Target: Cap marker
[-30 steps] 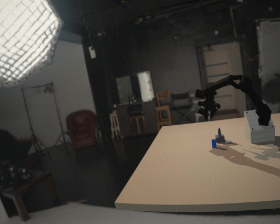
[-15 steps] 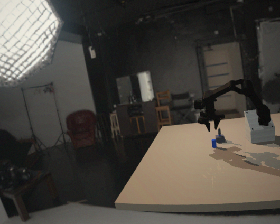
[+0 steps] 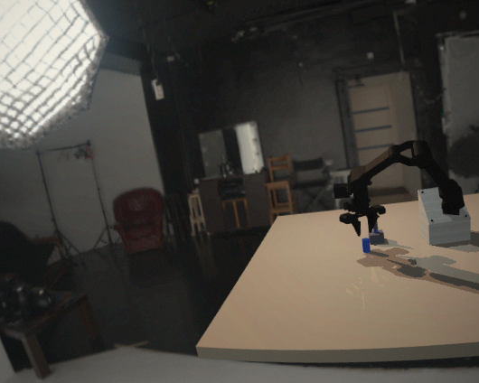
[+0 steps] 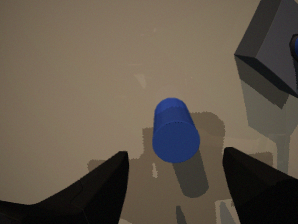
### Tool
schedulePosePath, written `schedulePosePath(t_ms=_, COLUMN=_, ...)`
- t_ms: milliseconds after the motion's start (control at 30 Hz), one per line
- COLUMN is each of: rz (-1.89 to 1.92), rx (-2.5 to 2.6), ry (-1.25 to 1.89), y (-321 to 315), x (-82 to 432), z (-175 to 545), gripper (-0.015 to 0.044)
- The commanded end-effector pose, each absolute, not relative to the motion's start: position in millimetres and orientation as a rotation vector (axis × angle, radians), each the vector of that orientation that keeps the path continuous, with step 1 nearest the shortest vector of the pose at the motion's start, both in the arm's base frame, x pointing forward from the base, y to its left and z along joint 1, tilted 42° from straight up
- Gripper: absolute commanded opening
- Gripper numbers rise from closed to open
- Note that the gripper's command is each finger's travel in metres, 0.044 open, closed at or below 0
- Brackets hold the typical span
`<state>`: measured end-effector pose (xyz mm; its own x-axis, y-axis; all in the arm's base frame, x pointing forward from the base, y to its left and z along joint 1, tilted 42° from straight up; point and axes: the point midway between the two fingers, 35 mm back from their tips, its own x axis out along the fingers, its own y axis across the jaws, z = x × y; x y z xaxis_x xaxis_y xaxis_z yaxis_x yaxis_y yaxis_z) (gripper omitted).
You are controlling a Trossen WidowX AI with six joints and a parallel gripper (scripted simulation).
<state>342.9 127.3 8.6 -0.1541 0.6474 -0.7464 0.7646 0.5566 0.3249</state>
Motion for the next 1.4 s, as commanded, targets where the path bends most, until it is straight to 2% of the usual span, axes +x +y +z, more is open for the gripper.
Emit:
schedulePosePath(t_ms=0, rz=-0.164, rx=1.159, ry=1.872, y=131, x=341, z=5, gripper=0.0251)
schedulePosePath(t_ms=1133, rz=-0.162, rx=1.161, ry=1.874, y=165, x=332, z=-33, gripper=0.0251)
schedulePosePath(t_ms=1267, rz=-0.162, rx=1.160, ry=1.874, y=165, x=332, z=-33, gripper=0.0146)
schedulePosePath(t_ms=1367, rz=-0.162, rx=1.160, ry=1.874, y=165, x=332, z=-33, gripper=0.0126)
